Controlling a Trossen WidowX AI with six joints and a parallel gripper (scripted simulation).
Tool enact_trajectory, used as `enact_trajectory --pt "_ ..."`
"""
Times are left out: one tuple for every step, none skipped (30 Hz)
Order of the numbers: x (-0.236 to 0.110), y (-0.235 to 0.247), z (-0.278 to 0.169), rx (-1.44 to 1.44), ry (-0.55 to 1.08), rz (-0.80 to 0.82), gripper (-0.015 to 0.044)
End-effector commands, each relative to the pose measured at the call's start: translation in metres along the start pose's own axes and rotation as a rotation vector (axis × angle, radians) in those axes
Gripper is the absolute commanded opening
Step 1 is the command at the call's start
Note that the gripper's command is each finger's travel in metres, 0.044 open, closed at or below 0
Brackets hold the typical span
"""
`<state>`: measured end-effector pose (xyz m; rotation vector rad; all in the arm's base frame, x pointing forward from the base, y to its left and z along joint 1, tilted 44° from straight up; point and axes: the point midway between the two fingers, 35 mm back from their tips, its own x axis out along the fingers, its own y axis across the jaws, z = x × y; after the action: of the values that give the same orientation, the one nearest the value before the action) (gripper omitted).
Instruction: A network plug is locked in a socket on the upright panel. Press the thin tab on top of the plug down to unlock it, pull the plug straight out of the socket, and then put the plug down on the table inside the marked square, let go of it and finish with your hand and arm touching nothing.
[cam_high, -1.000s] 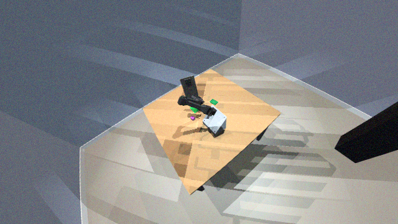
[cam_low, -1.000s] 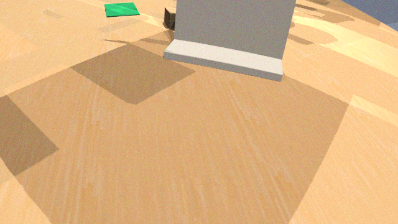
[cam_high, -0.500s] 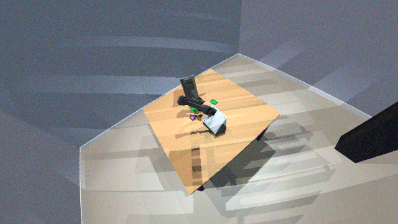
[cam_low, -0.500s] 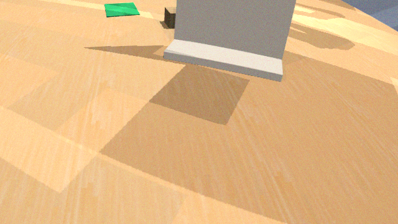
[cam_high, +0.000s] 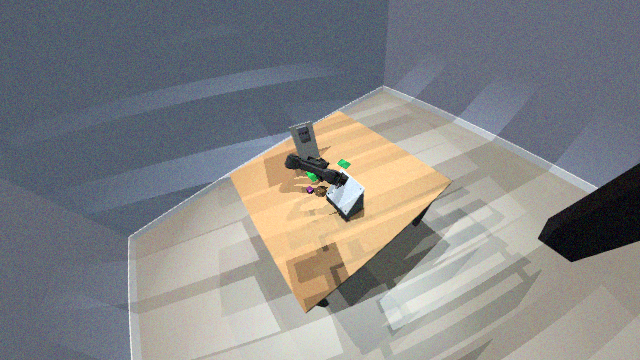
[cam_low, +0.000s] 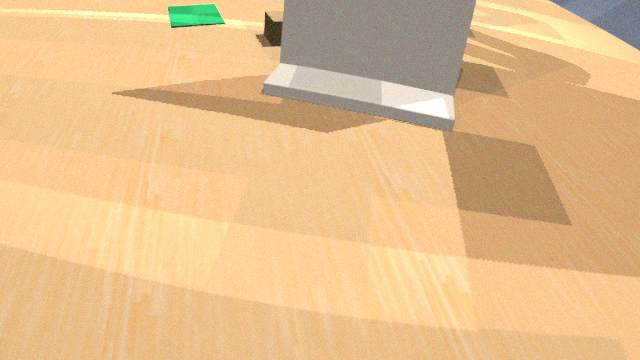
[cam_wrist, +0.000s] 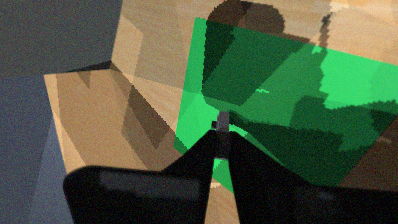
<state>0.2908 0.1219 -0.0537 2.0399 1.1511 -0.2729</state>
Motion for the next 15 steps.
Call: enact_trajectory --pt "0.0016 -0.0010 0.0002 0.003 -0.002 0.002 0.0000" --pt "0.0018 -0.0013 0.0001 0.003 -0.002 0.002 0.0000" --pt "0.0022 -0.0016 0.0000 0.003 -0.002 0.002 0.0000" --pt "0.0026 -0.0019 -0.0001 0.003 -0.002 0.002 0.0000" --pt "0.0031 -0.0023 -0.0003 0.003 -0.002 0.002 0.0000" --pt "0.0035 -0.0026 -0.0004 0.003 -0.002 0.002 0.0000" --pt "0.0039 -0.0029 -0.0005 0.003 -0.002 0.002 0.0000" --pt "0.0043 -0.0032 -0.0006 0.003 -0.002 0.002 0.0000" --pt "0.0026 -0.0021 -0.0007 0.000 0.000 0.001 0.0000" --pt "0.0026 -0.0021 -0.0007 0.000 0.000 0.001 0.0000" --pt "0.0026 -0.0021 -0.0007 0.000 0.000 0.001 0.0000" --pt "0.0026 -0.0021 -0.0007 0.000 0.000 0.001 0.0000" --pt "0.0026 -0.0021 -0.0007 0.000 0.000 0.001 0.0000" --pt "0.0026 -0.0021 -0.0007 0.000 0.000 0.001 0.0000" --pt "0.0026 -0.0021 -0.0007 0.000 0.000 0.001 0.0026"
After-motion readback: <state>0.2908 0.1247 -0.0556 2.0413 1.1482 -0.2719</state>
